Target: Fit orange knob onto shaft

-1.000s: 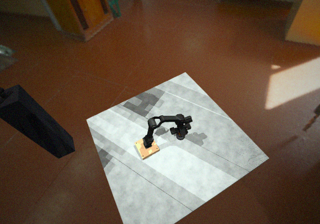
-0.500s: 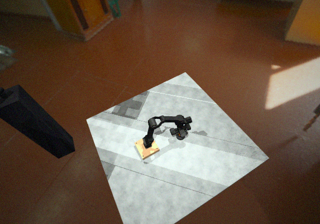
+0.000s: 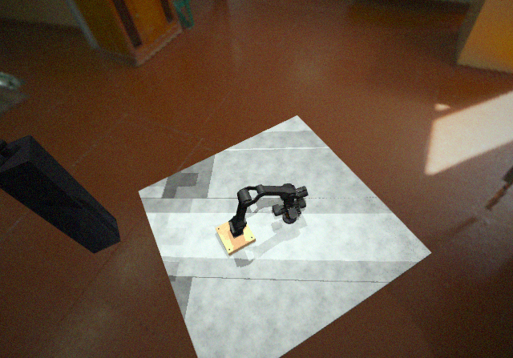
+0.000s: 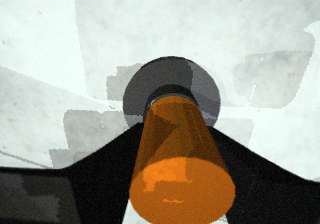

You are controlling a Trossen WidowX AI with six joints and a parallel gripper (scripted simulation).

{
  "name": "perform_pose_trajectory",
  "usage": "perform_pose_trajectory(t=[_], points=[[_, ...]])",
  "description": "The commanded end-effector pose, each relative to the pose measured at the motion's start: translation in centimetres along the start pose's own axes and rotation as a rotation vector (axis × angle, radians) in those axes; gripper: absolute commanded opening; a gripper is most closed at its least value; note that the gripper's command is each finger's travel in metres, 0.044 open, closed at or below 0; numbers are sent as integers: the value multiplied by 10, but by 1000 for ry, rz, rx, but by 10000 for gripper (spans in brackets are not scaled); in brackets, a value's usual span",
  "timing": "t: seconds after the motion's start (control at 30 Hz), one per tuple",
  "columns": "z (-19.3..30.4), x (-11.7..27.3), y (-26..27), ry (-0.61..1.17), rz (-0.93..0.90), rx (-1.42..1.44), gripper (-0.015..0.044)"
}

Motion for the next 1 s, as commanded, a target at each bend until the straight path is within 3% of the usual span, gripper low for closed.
perform_pose_trajectory(t=[0.0,0.27,0.53,0.77,0.97], points=[[0,0,0,0,0,0,236],[0,0,0,0,0,0,440],[0,3,1,0,0,0,440],[0,93,1,1,-1,1,440],[1,96,4,1,-1,0,440]])
Point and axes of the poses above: the point midway between the two fingers, 35 mm back from their tips, its own x axis back along the fingers, its own y axis across the jaws, z = x × y, the point moved 7 cm from there along x, back along the fingers, and after that the axes turned 5 degrees about -x, right-handed, at the moved point
